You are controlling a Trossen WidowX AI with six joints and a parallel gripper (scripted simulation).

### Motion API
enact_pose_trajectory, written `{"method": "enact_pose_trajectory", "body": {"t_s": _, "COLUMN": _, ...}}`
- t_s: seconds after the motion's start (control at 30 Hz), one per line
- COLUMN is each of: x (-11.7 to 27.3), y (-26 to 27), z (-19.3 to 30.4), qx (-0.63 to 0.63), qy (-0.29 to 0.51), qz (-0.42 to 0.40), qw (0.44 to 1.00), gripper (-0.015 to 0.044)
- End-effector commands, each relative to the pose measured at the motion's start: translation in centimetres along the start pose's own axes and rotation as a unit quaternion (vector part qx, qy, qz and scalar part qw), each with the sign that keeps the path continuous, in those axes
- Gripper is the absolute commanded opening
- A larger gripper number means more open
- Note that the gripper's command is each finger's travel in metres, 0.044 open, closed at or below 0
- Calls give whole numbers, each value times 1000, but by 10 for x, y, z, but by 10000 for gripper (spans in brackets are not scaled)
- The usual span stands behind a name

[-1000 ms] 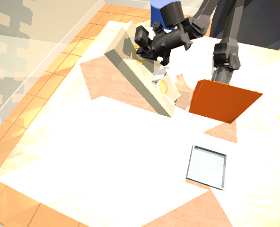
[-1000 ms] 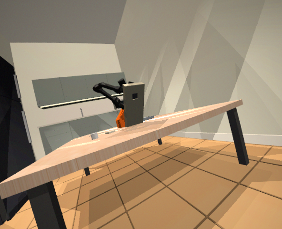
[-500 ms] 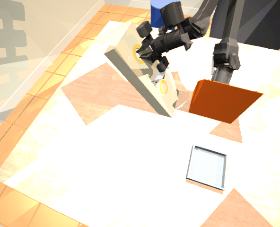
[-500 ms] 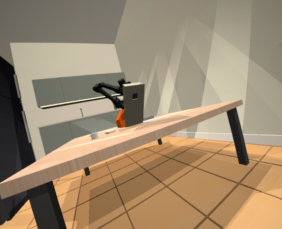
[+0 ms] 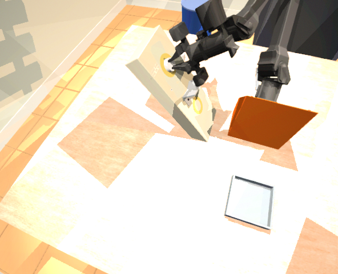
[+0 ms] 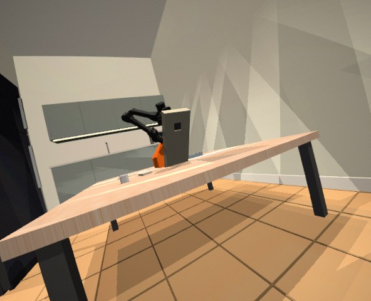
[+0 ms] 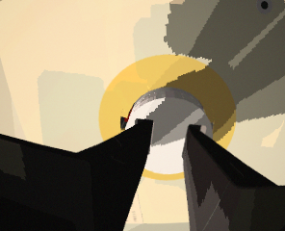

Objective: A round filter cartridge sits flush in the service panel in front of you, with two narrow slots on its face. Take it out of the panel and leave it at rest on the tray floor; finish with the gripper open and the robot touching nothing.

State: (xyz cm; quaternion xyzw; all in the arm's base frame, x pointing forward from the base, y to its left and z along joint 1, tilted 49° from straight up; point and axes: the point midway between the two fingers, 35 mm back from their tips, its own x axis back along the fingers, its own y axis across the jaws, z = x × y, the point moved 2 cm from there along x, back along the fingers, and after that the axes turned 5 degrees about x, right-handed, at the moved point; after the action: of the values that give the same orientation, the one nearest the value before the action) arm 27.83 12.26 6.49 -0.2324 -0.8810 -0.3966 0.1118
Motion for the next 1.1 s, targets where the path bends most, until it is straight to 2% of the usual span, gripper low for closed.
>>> {"method": "enact_pose_trajectory", "body": {"t_s": 0.0, "x": 20, "y": 2, "z": 5, "qx": 7, "qy": 15, "qz": -5, "qw": 1000, "gripper": 0}}
{"method": "enact_pose_trajectory", "body": {"t_s": 0.3, "x": 53, "y": 0, "z": 0, "qx": 27, "qy": 10, "qz": -12, "qw": 1000, "gripper": 0}}
{"method": "enact_pose_trajectory", "body": {"t_s": 0.57, "x": 53, "y": -2, "z": 0, "qx": 27, "qy": 10, "qz": -13, "qw": 999, "gripper": 0}}
{"method": "enact_pose_trajectory", "body": {"t_s": 1.07, "x": 44, "y": -52, "z": -6, "qx": 28, "qy": 10, "qz": -12, "qw": 999, "gripper": 0}}
